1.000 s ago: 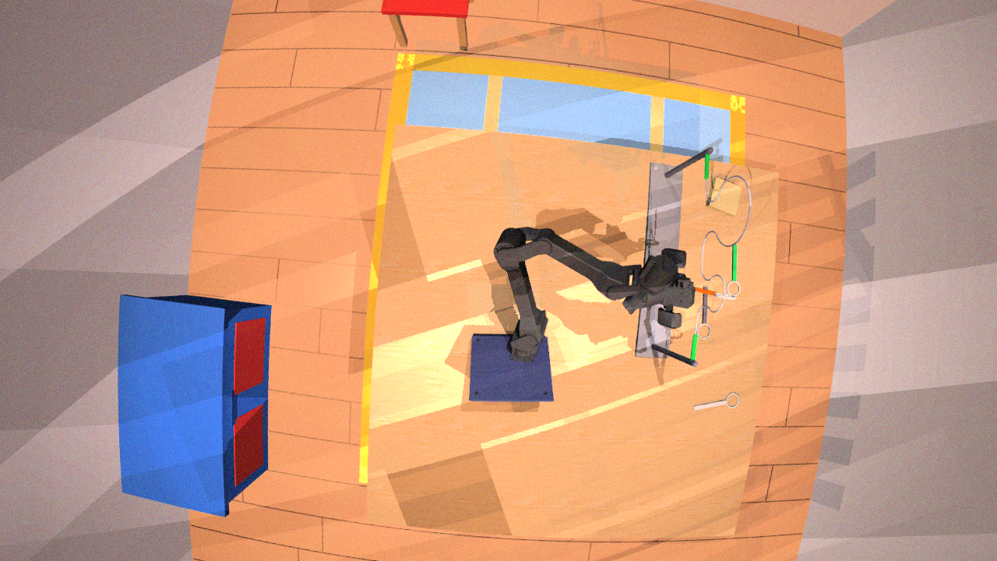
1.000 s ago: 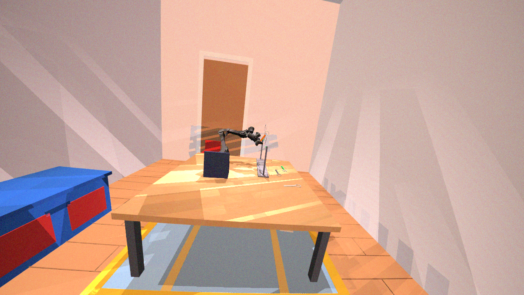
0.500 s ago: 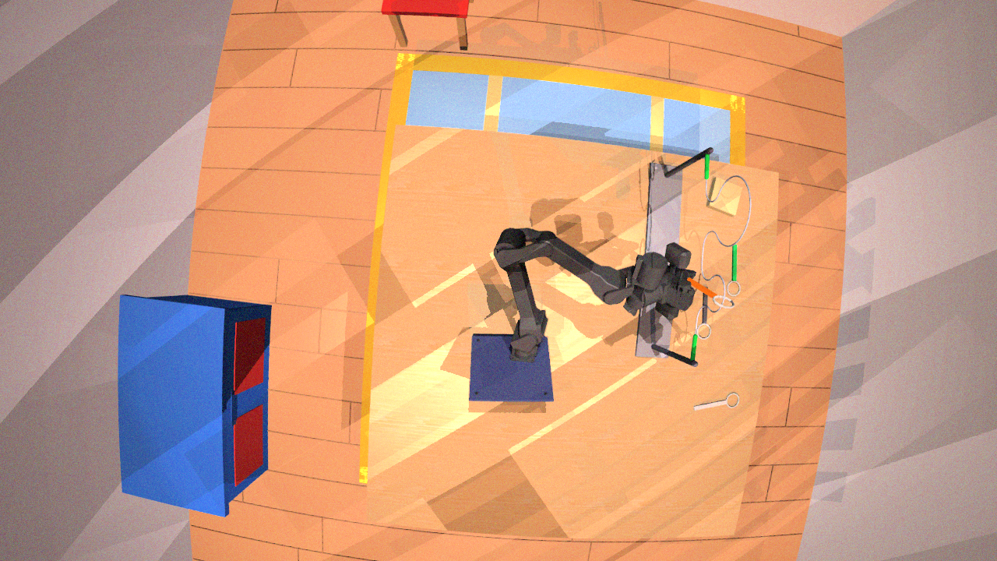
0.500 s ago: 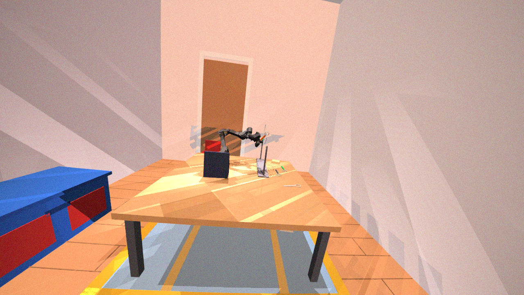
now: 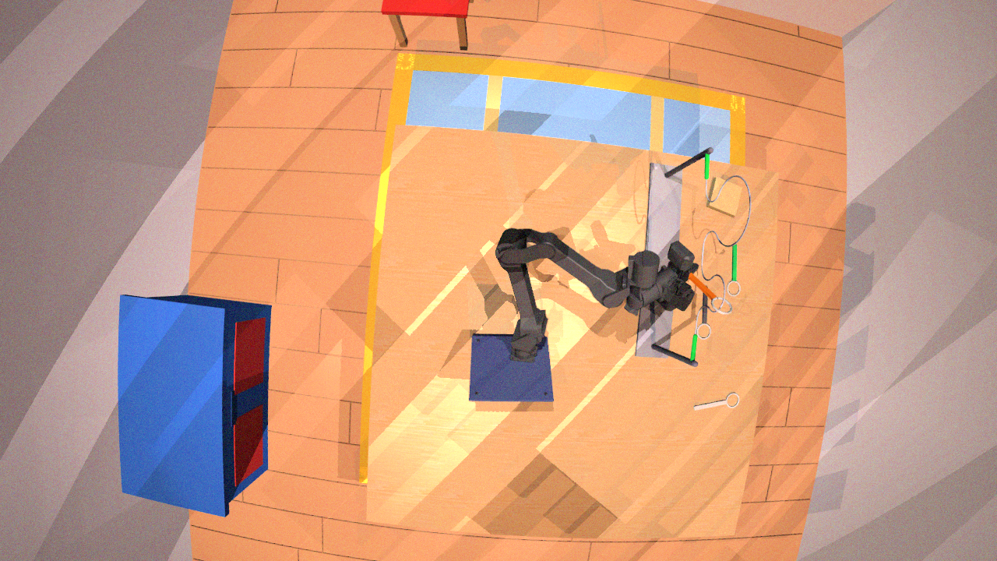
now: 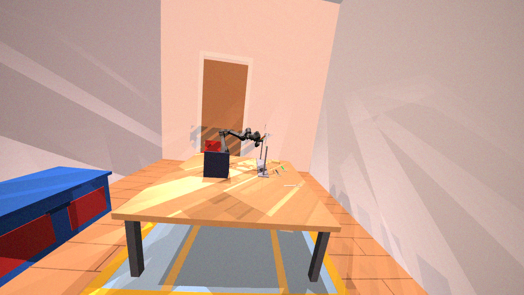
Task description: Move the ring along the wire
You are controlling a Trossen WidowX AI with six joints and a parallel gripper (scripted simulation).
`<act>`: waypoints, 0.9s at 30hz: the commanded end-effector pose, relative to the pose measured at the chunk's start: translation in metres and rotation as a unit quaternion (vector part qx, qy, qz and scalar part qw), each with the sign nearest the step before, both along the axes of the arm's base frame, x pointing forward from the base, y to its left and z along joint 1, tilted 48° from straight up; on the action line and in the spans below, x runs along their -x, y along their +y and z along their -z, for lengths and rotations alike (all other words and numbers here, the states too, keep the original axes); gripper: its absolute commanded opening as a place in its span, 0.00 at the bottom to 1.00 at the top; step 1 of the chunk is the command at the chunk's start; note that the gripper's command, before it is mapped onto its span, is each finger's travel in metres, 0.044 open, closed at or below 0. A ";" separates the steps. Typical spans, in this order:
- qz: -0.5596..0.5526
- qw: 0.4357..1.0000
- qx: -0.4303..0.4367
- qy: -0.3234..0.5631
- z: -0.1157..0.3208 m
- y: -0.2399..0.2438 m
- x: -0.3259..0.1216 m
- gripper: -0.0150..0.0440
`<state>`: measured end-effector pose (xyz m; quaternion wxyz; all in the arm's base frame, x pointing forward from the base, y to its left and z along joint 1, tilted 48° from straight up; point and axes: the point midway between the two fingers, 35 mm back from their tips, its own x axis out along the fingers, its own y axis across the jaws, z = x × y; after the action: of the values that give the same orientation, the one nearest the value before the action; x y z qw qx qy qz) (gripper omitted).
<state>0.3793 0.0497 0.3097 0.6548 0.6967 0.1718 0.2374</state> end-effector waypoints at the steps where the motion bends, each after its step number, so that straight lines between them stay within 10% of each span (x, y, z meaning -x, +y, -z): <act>1: 0.002 0.999 -0.032 0.007 0.000 0.000 0.000 0.00; 27: 0.011 0.964 -0.264 0.024 -0.031 -0.010 -0.002 0.00</act>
<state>0.3809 0.0413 0.3397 0.4723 0.8366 0.1169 0.2519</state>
